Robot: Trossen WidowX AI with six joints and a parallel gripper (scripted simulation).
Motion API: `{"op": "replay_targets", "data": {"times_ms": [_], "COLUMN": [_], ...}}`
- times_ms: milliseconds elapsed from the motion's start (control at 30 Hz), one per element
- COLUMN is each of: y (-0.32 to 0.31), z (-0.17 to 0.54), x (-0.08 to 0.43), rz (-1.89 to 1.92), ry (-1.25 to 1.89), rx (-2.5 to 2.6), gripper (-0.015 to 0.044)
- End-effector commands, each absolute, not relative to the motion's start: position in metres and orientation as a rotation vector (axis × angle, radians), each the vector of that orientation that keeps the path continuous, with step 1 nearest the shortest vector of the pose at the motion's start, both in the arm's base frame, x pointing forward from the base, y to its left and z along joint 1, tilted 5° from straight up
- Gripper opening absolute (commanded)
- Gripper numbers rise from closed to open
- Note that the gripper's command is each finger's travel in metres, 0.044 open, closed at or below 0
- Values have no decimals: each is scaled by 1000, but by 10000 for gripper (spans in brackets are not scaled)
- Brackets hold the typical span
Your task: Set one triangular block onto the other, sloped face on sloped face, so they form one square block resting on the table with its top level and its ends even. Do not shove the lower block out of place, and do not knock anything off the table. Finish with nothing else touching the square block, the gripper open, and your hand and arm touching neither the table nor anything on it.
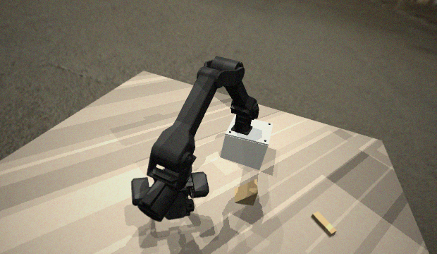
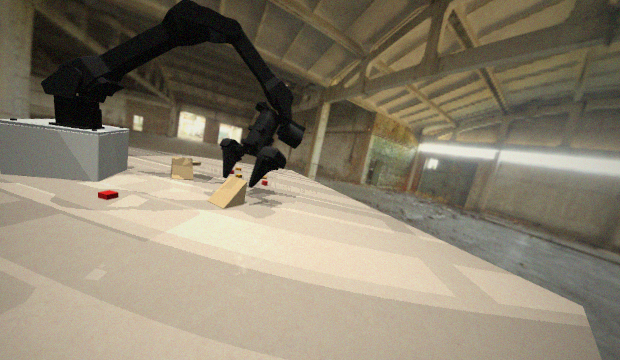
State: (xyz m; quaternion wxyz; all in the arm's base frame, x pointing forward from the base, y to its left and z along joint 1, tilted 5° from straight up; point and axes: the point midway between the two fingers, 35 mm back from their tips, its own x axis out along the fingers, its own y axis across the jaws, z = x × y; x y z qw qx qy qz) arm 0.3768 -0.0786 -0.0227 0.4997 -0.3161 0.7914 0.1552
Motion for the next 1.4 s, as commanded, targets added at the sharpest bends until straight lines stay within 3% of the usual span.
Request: {"op": "replay_targets", "data": {"times_ms": [0,800,1033,1267,1367], "y": [-81,-95,-95,-95,-95], "z": [-30,-62,-62,-62,-62], "x": [373,363,363,363,363], "rz": [381,380,380,380,380], "ry": [1923,1922,1922,1922,1922], "rx": [-769,-775,-775,-775,-775], "gripper": [440,440,256,210,131]}}
